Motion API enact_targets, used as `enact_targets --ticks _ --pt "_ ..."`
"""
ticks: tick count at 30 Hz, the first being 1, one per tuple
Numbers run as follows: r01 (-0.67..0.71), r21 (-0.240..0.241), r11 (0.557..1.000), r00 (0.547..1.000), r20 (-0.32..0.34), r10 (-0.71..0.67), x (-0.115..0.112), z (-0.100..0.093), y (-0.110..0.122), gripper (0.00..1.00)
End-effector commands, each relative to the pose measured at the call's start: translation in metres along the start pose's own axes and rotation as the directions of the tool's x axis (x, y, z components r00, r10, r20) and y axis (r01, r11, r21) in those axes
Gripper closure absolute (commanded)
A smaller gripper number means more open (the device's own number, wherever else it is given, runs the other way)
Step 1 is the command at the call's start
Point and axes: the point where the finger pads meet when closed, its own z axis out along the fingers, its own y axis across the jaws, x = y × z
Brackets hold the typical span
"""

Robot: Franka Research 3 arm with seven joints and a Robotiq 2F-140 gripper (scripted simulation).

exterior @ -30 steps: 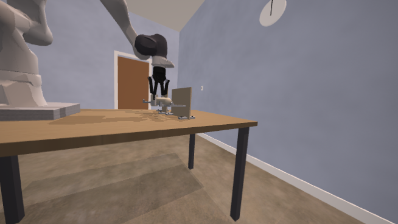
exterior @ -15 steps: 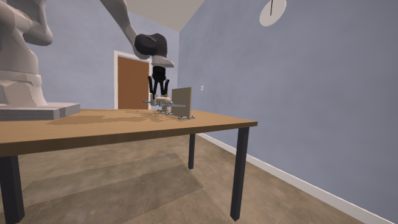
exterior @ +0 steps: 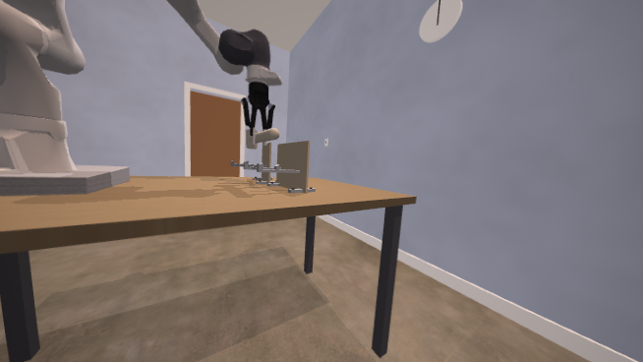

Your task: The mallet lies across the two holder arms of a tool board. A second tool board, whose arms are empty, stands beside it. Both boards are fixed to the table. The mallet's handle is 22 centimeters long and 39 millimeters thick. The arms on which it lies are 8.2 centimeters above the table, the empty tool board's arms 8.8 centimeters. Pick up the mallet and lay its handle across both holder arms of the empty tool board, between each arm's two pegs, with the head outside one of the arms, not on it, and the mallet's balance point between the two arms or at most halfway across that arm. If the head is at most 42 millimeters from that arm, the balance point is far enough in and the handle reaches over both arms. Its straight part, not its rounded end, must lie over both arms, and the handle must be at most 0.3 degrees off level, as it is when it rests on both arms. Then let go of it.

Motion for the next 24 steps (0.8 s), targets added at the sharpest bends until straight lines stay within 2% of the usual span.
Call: enact_targets --ticks 1,3,4,11,18,20,21,24 --pt "-0.009 -0.031 0.999 1.000 0.006 0.009 -0.042 0.002 0.001 1.00" --pt "-0.009 -0.031 0.999 1.000 0.006 0.009 -0.042 0.002 0.001 1.00" --pt "-0.009 -0.031 0.999 1.000 0.006 0.009 -0.074 0.001 -0.005 1.00" --pt "-0.009 -0.031 0.999 1.000 0.005 0.009 -0.154 -0.001 -0.009 1.00" --pt "-0.009 -0.029 1.000 1.000 0.007 0.010 -0.242 -0.005 -0.002 1.00" --pt "-0.009 -0.029 1.000 1.000 0.007 0.010 -0.242 -0.005 -0.002 1.00" --pt "-0.010 -0.029 1.000 1.000 0.007 0.010 -0.264 -0.006 0.002 1.00" --pt "-0.013 -0.029 1.000 1.000 0.008 0.013 -0.269 -0.006 0.003 1.00"
